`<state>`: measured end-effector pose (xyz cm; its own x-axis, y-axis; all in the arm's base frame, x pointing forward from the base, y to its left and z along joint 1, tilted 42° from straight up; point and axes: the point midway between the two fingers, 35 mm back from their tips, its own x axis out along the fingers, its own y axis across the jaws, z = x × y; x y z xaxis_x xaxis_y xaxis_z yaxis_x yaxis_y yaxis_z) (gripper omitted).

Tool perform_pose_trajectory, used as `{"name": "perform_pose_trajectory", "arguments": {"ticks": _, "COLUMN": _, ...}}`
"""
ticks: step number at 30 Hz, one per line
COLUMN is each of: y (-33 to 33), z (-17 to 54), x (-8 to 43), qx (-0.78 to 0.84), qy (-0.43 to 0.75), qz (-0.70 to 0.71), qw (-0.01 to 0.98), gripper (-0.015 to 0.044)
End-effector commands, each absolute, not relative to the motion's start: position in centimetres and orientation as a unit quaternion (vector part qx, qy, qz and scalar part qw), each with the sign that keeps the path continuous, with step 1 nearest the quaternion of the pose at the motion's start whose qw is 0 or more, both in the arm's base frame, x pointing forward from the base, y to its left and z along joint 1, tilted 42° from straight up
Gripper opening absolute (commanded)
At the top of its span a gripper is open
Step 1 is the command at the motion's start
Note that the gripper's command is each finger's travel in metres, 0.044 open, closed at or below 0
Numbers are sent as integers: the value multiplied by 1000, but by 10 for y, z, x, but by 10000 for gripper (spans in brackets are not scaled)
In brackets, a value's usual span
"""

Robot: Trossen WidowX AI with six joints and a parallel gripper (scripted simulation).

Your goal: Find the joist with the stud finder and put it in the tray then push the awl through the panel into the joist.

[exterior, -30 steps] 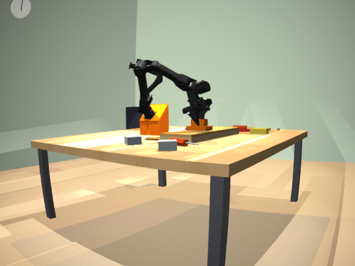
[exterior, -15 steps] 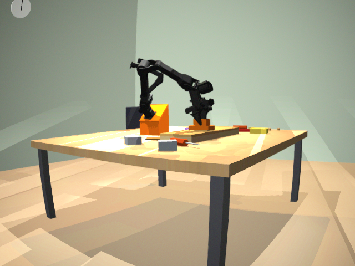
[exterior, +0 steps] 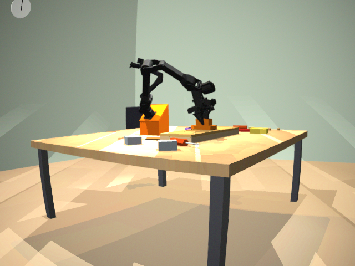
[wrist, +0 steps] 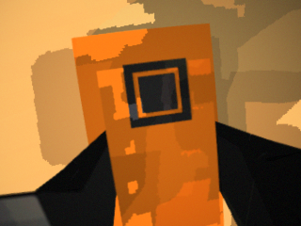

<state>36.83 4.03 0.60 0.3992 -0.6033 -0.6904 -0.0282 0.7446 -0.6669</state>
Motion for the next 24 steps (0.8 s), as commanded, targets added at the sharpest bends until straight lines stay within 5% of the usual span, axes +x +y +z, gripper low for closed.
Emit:
{"name": "perform_pose_trajectory", "arguments": {"ticks": 1, "y": 47, "z": 0, "x": 368, "qx": -306, "qy": 517, "qz": -183, "qw": 778, "gripper": 0}}
{"name": "perform_pose_trajectory", "arguments": {"ticks": 24, "y": 74, "z": -24, "x": 367, "qx": -305, "qy": 517, "qz": -182, "qw": 779, "gripper": 0}}
